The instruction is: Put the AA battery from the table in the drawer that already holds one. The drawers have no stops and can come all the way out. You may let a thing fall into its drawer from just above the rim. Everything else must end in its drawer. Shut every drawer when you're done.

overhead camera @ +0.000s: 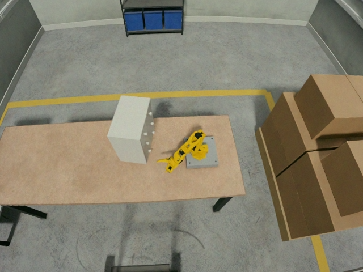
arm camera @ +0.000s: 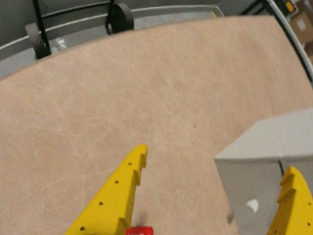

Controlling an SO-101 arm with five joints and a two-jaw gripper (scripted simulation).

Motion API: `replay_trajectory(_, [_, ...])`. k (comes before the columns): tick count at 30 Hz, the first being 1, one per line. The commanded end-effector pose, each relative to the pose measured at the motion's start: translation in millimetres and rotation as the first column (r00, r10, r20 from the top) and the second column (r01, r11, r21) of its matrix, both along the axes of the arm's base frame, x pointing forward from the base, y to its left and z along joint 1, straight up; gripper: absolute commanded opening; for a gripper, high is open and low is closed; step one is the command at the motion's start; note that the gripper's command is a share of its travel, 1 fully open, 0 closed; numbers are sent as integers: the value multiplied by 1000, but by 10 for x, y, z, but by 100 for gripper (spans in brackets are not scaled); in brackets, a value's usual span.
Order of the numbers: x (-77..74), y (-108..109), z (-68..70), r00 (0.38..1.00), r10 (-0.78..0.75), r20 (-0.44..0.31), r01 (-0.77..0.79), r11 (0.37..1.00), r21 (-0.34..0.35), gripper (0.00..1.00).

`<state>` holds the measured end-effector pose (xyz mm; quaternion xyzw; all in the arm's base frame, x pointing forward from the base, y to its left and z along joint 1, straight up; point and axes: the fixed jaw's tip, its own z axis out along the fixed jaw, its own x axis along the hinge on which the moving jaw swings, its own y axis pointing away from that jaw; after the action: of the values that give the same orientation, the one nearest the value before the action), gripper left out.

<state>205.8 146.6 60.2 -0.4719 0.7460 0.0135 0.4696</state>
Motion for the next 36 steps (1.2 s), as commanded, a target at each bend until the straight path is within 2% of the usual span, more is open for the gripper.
replay_trajectory(1, [80,-208,71,992,-113,-51,114,993,10,50])
replay_trajectory(10, [116,-692,110,917,-358,-178,366,931,14,50])
replay_trajectory(12, [116,-692,110,917,-358,-178,366,931,14,50])
replay_trajectory(15, [97,-848,122,874,-433,-219,447,895,12,50])
replay_trajectory(21, [16,-1146,146,765,-571,-297,599,801,4,50])
replay_trajectory(27, [-119,-1411,166,629,-684,-371,733,680,-10,50])
replay_trajectory(29, [-119,-1411,166,629,-684,-371,733,680,-10,50])
replay_trajectory(36, [-332,-1669,185,441,-776,-450,860,509,-35,50])
